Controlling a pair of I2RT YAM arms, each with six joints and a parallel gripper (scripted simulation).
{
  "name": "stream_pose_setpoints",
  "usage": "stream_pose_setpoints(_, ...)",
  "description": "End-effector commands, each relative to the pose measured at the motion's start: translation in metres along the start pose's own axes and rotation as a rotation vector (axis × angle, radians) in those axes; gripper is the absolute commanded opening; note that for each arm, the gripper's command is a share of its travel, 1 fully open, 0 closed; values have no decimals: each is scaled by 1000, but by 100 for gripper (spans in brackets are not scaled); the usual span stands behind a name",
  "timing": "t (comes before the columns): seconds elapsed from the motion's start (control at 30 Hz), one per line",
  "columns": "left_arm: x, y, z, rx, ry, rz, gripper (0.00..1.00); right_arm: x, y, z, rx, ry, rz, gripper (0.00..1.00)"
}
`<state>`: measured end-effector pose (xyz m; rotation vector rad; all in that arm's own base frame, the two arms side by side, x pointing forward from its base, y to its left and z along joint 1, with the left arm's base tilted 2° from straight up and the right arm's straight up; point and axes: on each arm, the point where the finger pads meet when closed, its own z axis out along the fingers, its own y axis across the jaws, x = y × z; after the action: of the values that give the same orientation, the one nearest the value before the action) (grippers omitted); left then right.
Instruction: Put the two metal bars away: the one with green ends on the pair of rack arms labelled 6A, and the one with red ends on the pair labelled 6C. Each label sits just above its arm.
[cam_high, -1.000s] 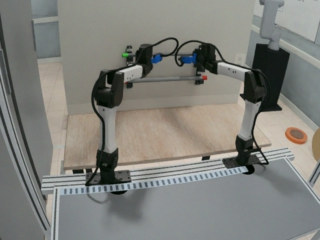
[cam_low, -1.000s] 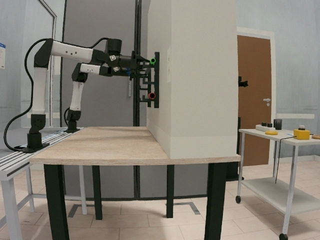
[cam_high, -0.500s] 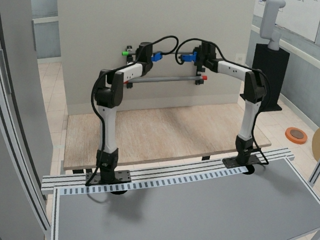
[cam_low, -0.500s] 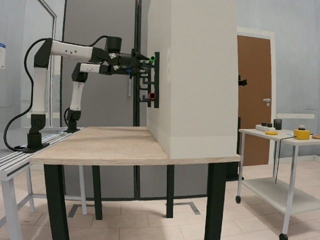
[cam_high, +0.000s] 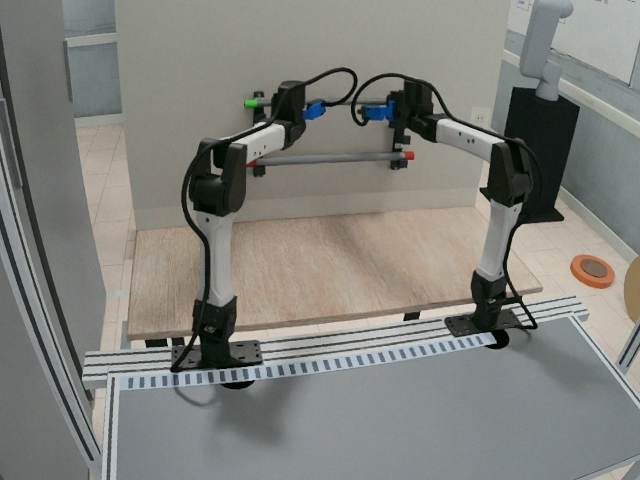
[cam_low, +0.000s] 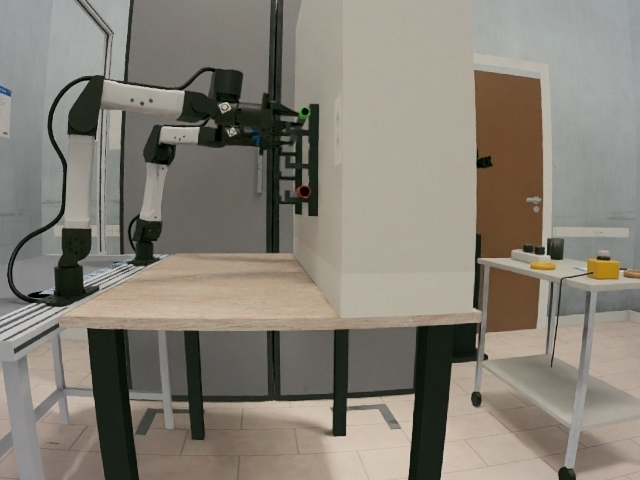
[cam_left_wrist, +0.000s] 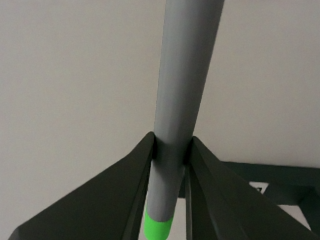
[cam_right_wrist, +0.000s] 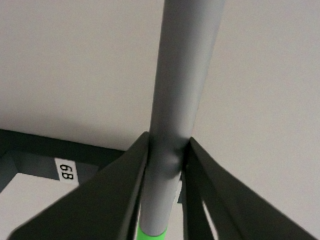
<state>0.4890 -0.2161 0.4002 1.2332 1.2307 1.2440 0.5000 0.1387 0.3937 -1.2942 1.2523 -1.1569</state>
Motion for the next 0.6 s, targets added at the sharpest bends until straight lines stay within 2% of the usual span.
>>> stream_pose_setpoints(0.0,-5,20,-3,-44,-12,-13,0,-1,-37,-8,87,-3,9,0)
stream_pose_setpoints(0.57,-5,20,-8,-44,-12,-13,0,-1,-39,-13,87,-3,9,0)
